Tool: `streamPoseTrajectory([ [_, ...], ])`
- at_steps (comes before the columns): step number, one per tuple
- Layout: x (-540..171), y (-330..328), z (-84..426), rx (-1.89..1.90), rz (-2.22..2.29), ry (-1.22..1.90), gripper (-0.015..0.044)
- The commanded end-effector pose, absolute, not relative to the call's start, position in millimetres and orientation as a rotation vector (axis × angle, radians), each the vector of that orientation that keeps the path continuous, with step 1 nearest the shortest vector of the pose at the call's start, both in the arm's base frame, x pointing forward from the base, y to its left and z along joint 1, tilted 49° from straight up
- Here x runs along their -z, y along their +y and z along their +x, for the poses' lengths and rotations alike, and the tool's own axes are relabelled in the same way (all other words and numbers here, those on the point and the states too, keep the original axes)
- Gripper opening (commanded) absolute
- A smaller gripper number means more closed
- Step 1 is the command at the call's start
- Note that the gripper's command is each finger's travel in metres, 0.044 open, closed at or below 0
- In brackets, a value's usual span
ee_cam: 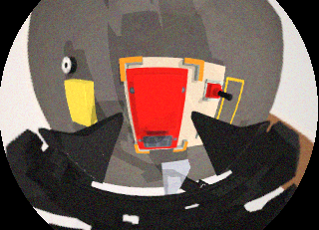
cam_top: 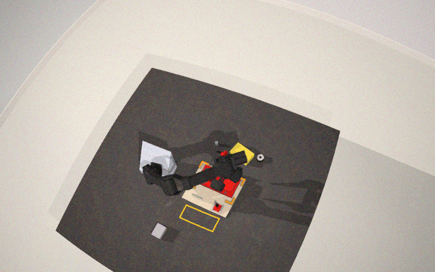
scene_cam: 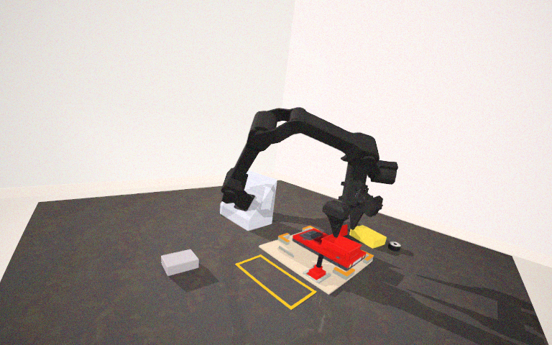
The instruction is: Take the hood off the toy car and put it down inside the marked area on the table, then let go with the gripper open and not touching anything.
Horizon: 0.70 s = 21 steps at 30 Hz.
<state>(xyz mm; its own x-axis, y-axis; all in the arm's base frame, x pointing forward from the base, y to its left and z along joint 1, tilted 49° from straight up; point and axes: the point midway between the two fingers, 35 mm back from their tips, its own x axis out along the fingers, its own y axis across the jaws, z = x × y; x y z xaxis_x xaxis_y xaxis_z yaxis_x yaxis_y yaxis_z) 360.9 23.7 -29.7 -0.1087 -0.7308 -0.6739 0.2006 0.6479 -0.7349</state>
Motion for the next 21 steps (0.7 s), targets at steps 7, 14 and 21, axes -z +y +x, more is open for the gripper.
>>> streamPoseTrajectory([
  [7,33.4,18.5,360.1,0.837,-0.474,1.479,0.044],
  [14,36.3,15.0,359.4,0.837,-0.474,1.479,0.044],
  [21,39.1,11.4,358.6,0.838,-0.474,1.478,0.044],
])
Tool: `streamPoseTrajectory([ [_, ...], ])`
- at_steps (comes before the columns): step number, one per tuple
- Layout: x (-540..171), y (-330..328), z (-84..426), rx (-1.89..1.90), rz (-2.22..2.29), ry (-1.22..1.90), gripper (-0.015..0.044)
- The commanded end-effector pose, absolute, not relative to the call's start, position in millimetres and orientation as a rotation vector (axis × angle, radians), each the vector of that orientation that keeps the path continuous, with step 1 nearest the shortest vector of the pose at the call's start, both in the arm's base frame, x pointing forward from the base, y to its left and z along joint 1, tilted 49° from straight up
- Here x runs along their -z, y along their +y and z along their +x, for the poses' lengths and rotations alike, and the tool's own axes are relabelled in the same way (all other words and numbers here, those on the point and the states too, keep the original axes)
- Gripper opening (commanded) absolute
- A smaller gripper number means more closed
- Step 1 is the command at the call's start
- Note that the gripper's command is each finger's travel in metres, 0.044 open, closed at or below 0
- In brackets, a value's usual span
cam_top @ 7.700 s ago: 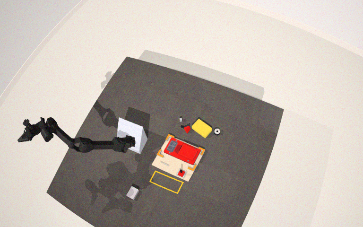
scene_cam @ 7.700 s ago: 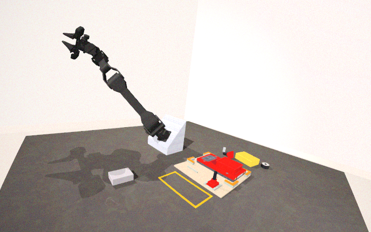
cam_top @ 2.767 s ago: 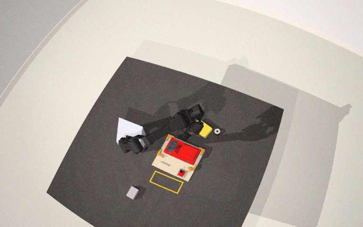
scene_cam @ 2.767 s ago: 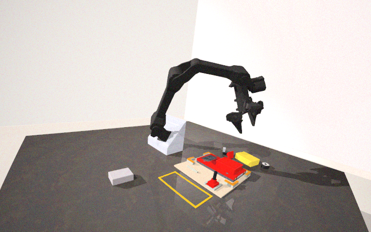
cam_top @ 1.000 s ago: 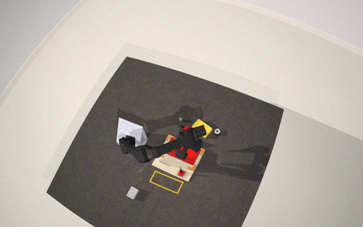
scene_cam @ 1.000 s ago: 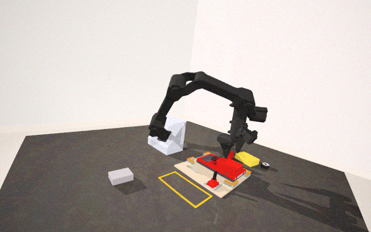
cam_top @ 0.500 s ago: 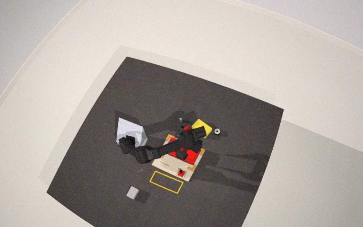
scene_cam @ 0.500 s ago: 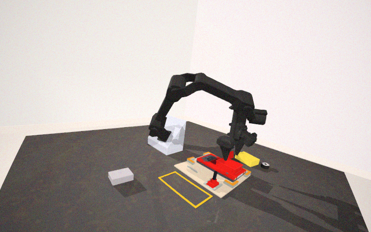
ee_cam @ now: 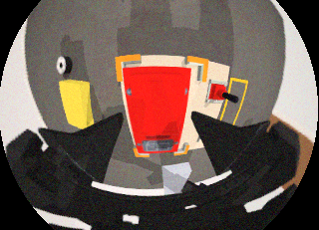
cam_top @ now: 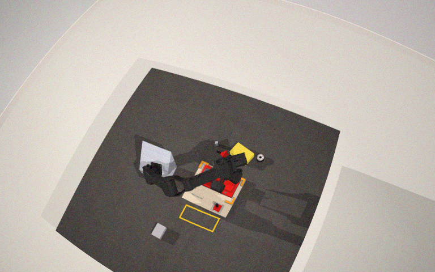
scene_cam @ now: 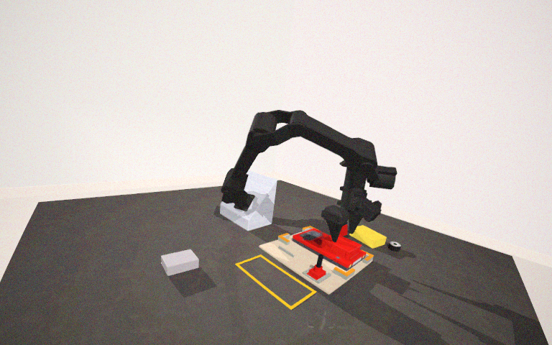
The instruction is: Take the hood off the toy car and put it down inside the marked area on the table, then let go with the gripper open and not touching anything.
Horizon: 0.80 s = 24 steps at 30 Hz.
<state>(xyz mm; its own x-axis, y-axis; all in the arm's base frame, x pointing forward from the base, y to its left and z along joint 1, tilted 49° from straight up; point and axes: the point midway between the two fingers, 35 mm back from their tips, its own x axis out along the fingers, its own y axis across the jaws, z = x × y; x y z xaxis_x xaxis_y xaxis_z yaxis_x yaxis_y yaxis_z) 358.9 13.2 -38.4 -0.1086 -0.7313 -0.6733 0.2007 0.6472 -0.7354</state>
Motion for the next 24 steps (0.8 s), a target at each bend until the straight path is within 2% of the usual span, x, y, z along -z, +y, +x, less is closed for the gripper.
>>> streamPoseTrajectory([
  [1,39.5,10.9,358.5,0.838,-0.474,1.478,0.044],
  [24,46.9,2.0,356.7,0.839,-0.475,1.478,0.044],
])
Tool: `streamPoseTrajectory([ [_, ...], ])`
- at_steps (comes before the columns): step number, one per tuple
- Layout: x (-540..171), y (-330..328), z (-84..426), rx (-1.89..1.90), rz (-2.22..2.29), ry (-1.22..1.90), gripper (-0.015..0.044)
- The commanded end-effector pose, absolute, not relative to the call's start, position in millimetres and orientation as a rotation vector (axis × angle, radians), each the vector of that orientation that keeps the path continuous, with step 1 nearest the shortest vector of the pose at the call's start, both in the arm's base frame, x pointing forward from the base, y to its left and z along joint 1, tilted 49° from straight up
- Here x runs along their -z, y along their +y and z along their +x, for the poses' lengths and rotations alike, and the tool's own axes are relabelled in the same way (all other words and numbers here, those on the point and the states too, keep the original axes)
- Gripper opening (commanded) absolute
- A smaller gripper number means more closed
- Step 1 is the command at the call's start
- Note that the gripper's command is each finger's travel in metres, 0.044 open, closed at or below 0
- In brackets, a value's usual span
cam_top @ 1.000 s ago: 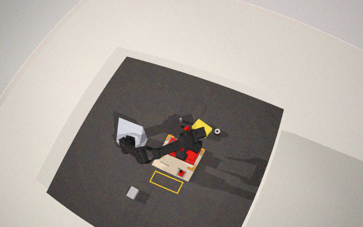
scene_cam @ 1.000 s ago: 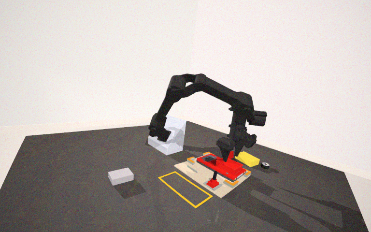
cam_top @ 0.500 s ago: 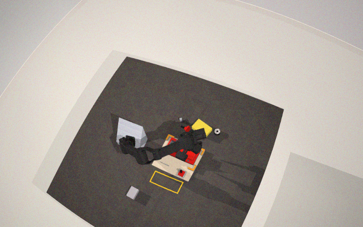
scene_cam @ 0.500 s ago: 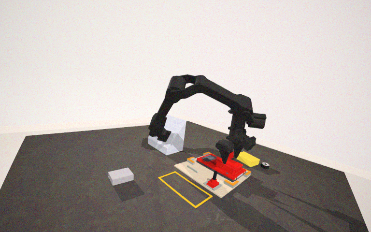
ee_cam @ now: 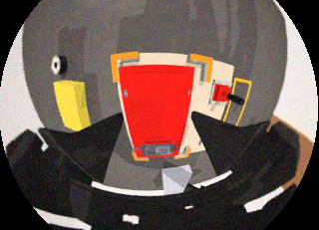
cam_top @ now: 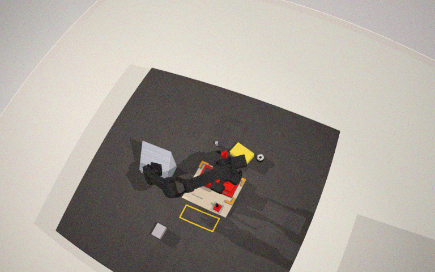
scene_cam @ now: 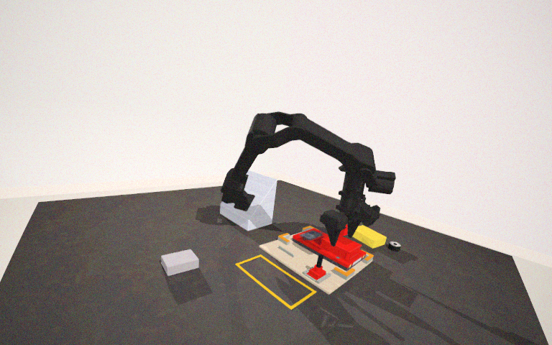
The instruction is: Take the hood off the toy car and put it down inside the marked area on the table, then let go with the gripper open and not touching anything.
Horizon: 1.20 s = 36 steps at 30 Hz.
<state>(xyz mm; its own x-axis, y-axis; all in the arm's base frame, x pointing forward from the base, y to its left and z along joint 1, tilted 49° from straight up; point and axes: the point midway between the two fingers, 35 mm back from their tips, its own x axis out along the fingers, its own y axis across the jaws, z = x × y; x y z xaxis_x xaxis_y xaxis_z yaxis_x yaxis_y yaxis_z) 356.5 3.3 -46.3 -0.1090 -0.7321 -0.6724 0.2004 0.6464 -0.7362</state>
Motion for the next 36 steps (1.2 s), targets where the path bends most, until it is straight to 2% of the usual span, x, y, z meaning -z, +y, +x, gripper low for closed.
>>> streamPoseTrajectory([
  [1,47,2,357,0.839,-0.475,1.478,0.044],
  [30,57,-9,355,0.839,-0.475,1.478,0.044],
  [34,56,-8,355,0.839,-0.469,1.48,0.0335],
  [36,56,-8,355,0.839,-0.469,1.48,0.0322],
])
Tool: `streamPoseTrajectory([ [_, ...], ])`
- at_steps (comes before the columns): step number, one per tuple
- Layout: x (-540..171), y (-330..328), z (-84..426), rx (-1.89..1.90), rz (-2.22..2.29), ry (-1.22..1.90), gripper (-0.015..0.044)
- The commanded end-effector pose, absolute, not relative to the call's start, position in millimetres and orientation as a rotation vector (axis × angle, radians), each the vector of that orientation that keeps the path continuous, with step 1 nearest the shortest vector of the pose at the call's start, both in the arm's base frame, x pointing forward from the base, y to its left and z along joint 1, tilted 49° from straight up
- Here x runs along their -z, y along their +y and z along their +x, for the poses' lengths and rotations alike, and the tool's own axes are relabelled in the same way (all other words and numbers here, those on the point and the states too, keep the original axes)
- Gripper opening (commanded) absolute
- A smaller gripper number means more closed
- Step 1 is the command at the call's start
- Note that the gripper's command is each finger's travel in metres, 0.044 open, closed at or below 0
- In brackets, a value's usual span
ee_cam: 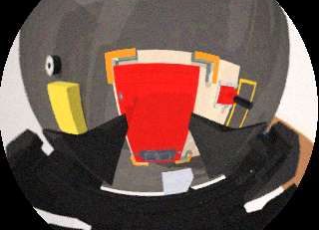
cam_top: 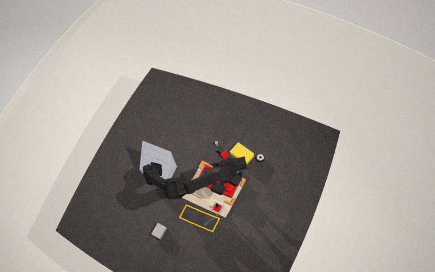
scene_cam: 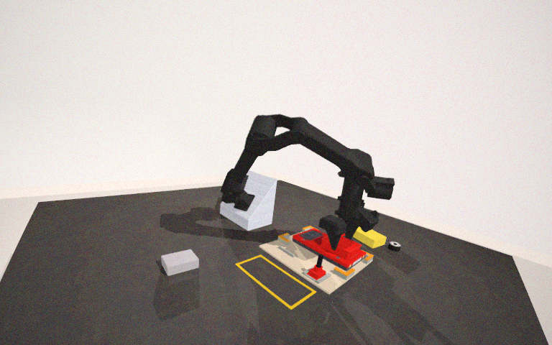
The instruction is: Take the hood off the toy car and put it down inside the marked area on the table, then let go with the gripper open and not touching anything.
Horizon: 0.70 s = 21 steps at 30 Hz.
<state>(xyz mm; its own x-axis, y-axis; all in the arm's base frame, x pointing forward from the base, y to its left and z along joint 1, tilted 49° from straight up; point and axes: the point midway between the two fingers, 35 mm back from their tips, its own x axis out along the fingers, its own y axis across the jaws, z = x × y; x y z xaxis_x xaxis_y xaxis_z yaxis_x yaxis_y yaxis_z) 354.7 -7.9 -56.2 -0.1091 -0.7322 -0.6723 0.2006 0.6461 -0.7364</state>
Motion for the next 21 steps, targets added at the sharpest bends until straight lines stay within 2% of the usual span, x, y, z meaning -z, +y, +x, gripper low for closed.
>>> streamPoseTrajectory([
  [1,56.0,-7.7,354.8,0.839,-0.469,1.48,0.0315],
  [7,56.0,-7.7,354.8,0.839,-0.469,1.48,0.0275],
  [17,52.9,-4.1,355.5,0.839,-0.469,1.481,0.0012],
  [21,51.2,-2.1,355.8,0.839,-0.469,1.481,0.0],
])
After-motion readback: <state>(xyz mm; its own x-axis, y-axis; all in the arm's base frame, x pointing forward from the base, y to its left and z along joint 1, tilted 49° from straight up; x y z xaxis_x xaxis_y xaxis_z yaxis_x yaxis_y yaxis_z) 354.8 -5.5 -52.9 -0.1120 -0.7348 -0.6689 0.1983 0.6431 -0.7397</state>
